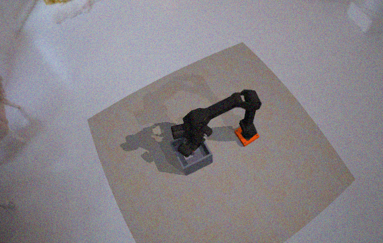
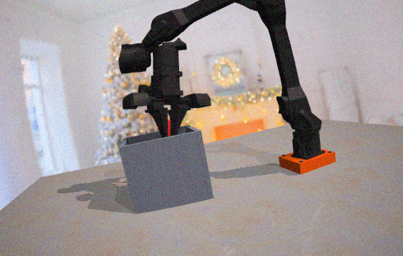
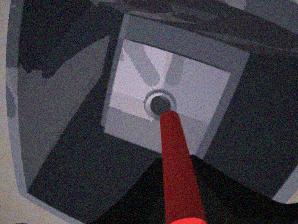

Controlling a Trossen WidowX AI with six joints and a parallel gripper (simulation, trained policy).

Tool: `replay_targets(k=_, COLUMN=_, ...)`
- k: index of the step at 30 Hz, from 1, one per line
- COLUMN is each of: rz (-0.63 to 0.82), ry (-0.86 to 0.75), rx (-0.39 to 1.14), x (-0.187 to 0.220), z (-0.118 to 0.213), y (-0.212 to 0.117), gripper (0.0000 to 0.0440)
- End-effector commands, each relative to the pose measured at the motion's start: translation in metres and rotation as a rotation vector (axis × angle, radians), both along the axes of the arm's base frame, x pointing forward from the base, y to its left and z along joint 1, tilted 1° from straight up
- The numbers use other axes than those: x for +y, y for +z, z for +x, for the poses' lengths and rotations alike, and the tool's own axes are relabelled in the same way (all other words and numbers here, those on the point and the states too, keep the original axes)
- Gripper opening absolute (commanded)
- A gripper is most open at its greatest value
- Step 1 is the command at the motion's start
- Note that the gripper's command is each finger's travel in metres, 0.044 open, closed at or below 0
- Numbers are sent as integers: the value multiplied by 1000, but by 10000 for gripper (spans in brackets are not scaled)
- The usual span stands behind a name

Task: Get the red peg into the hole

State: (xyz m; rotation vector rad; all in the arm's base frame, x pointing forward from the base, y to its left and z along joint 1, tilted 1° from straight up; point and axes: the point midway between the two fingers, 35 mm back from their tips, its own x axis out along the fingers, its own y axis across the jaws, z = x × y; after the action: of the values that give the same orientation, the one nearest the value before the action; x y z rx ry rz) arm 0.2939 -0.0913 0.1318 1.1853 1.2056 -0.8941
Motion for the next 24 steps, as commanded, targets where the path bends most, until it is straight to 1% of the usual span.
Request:
replay_targets(k=1, rz=13, ry=17, rx=5, x=0, z=3, y=-10, gripper=0)
replay_targets(k=15, rz=18, ry=91, rx=24, x=1, z=14, y=-45, gripper=3)
replay_targets(k=16, rz=16, ry=95, rx=28, x=1, z=14, y=-47, gripper=10)
replay_targets(k=21, rz=23, ry=113, rx=50, x=1, z=13, y=-53, gripper=129)
replay_targets(k=22, rz=26, ry=115, rx=55, x=1, z=13, y=-53, gripper=139)
replay_targets(k=24, rz=33, ry=111, rx=62, x=-1, z=12, y=-51, gripper=139)
